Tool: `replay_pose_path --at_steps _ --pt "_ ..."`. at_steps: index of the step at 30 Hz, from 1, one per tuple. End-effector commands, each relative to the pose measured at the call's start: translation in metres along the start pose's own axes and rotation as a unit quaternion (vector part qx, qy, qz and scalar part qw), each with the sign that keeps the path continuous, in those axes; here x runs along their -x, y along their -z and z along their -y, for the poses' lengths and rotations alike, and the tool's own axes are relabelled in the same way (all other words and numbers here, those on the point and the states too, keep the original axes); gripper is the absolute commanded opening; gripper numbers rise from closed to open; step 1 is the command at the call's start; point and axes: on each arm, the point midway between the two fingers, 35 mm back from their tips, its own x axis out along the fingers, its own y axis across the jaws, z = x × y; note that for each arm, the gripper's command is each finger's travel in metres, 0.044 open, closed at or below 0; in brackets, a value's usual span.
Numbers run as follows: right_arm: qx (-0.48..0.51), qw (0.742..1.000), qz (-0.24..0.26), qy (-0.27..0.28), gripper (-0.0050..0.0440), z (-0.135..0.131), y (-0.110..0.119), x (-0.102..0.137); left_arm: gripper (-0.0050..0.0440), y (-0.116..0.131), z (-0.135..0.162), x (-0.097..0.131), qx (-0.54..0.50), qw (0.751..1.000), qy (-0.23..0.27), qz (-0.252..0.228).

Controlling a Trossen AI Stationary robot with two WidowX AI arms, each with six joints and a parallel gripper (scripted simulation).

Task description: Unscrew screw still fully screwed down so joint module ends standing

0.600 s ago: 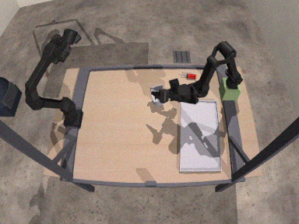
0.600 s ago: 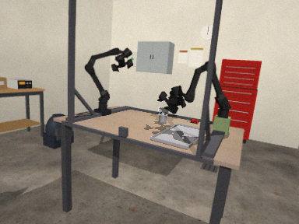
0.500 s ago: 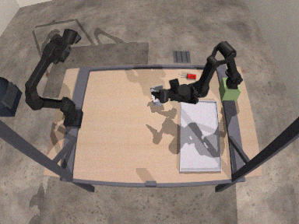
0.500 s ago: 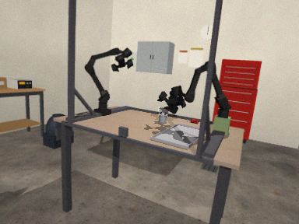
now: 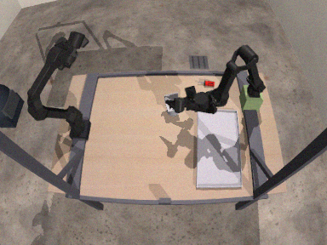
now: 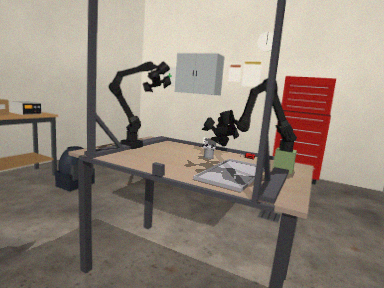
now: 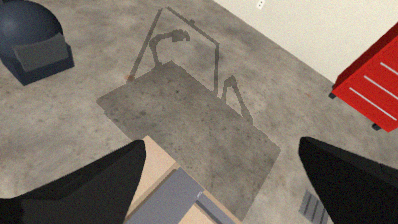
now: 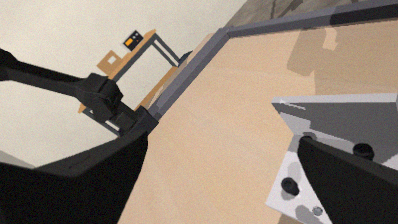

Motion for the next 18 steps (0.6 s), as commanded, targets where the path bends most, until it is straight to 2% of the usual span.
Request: replay_pose_path --at_steps 1,11,16,18 --pt "0.010 0.999 -0.007 -0.034 0.0400 -0.025 -0.016 0.011 0.0400 0.005 0.007 0.000 -0.008 1.000 0.027 -0.008" --pt "0.110 0.981 -0.056 -0.148 0.0400 -0.103 -0.064 0.048 0.0400 0.037 0.044 -0.013 -0.059 0.989 0.131 -0.044" --pt "0.110 0.981 -0.056 -0.148 0.0400 -0.103 -0.064 0.048 0.0400 0.037 0.044 -0.013 -0.059 0.989 0.131 -0.044" --pt "0.141 0.973 -0.065 -0.169 0.0400 -0.103 -0.068 0.062 0.0400 0.042 0.051 -0.012 -0.072 0.984 0.157 -0.044"
